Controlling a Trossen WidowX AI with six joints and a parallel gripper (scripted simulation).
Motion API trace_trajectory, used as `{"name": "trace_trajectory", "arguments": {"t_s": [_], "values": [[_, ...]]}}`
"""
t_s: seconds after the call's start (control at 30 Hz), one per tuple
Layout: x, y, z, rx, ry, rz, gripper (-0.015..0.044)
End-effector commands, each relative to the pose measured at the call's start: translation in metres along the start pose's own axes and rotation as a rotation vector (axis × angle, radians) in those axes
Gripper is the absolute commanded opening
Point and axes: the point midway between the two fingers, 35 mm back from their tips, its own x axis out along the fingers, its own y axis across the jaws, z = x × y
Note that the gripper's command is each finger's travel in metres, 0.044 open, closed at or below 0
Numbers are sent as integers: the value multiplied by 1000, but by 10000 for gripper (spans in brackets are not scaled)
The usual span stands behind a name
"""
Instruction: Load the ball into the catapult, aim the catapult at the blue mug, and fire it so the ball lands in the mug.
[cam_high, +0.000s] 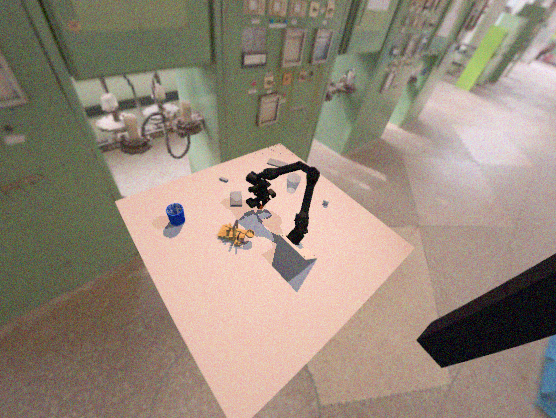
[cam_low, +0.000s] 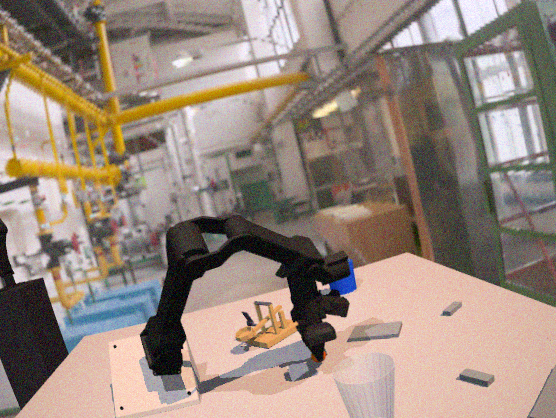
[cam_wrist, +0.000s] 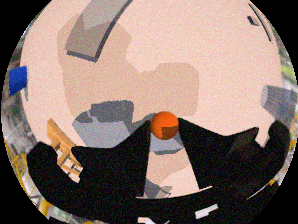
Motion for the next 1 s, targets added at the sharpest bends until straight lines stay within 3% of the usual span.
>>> {"name": "trace_trajectory", "arguments": {"t_s": [0.0, 0.5, 0.73, 0.97], "values": [[-23, 3, 7, 14, -16, 6, 0], [-112, 3, 3, -3, -9, 8, 0], [-115, 8, 0, -20, -3, 9, 0], [-110, 63, -21, -184, 62, 18, 0]]}}
